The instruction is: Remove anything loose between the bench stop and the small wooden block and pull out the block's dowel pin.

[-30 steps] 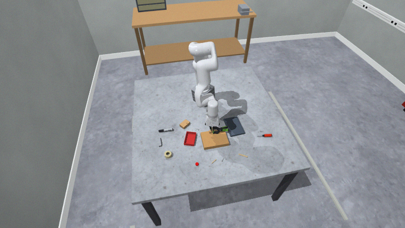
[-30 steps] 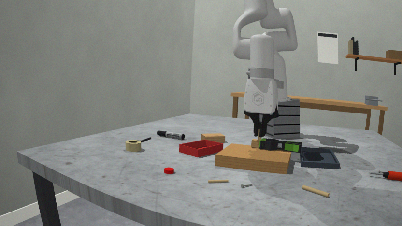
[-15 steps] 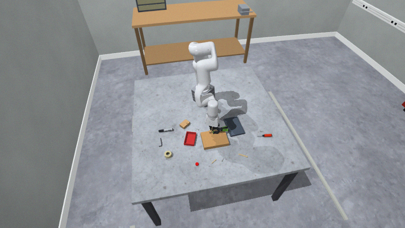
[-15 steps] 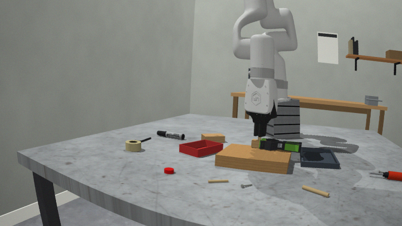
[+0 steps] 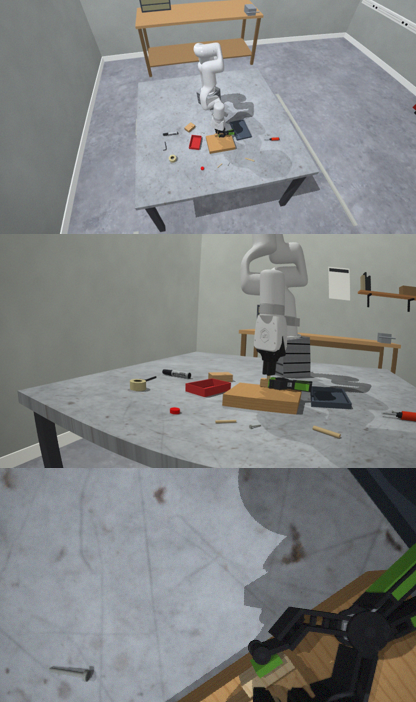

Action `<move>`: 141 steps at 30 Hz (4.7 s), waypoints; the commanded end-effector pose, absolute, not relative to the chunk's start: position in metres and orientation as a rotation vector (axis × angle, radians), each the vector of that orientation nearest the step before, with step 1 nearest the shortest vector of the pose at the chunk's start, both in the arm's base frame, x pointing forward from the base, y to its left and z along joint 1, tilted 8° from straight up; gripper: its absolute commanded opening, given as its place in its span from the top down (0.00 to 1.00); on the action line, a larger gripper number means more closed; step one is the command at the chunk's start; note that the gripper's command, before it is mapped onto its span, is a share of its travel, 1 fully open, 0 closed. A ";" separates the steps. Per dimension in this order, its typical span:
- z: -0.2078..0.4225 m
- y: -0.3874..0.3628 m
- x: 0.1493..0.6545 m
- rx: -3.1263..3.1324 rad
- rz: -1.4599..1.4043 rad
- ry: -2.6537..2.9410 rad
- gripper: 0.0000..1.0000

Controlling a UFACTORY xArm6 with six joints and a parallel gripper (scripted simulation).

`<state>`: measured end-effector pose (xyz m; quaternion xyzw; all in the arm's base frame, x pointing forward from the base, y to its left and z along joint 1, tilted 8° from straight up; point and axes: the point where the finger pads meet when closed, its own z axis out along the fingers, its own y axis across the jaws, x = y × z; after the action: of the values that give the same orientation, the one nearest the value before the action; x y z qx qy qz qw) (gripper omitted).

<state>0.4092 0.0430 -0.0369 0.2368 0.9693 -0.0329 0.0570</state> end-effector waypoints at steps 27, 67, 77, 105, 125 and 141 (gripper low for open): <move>-0.035 0.043 0.410 -0.067 -0.144 3.040 1.00; -0.034 0.043 0.410 -1.102 -0.188 2.872 1.00; -0.034 0.043 0.410 -1.177 -0.191 2.845 1.00; -0.033 0.043 0.410 -0.514 -0.165 3.011 1.00; -0.033 0.043 0.410 -0.076 -0.145 3.040 1.00; -0.033 0.043 0.410 0.268 -0.127 3.020 1.00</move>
<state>0.4090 0.0432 -0.0337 0.0695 0.9956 -0.0397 0.0490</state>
